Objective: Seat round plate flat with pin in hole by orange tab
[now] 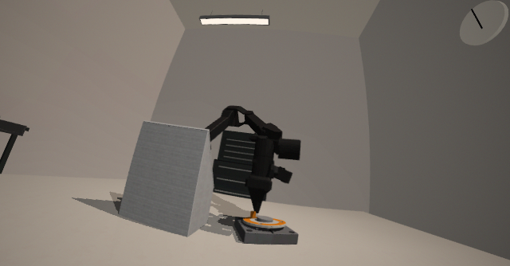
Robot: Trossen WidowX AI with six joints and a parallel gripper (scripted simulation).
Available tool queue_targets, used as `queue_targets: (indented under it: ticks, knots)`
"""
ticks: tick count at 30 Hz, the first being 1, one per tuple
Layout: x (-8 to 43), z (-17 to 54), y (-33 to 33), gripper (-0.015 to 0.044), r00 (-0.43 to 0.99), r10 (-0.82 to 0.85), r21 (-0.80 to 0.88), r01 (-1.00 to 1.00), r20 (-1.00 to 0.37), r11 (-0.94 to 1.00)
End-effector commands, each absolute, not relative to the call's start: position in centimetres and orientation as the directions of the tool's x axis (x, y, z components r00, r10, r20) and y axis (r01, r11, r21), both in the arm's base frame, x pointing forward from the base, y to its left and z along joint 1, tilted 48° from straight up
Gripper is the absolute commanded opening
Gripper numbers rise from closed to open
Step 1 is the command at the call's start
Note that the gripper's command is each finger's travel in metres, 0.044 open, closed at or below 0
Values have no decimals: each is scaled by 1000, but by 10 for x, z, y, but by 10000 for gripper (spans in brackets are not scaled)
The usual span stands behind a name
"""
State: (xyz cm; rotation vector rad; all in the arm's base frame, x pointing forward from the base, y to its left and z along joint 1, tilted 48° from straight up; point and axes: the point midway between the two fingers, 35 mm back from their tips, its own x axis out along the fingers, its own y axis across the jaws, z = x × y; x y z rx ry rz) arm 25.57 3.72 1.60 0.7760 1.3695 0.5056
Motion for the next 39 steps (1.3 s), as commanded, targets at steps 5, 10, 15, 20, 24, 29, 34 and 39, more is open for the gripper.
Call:
queue_targets:
  ticks: [5,10,15,20,24,29,34,39]
  knots:
    - [246,11,38,0,142,726,740,124,-673,661]
    - [244,10,37,0,142,726,740,124,-673,661]
    - [242,8,36,0,142,726,740,124,-673,661]
    - [239,7,35,0,142,726,740,124,-673,661]
    - [238,6,34,0,142,726,740,124,-673,661]
    - [236,4,33,0,142,726,740,124,-673,661]
    - [234,2,32,0,142,726,740,124,-673,661]
    - [233,1,31,0,141,726,740,124,-673,662]
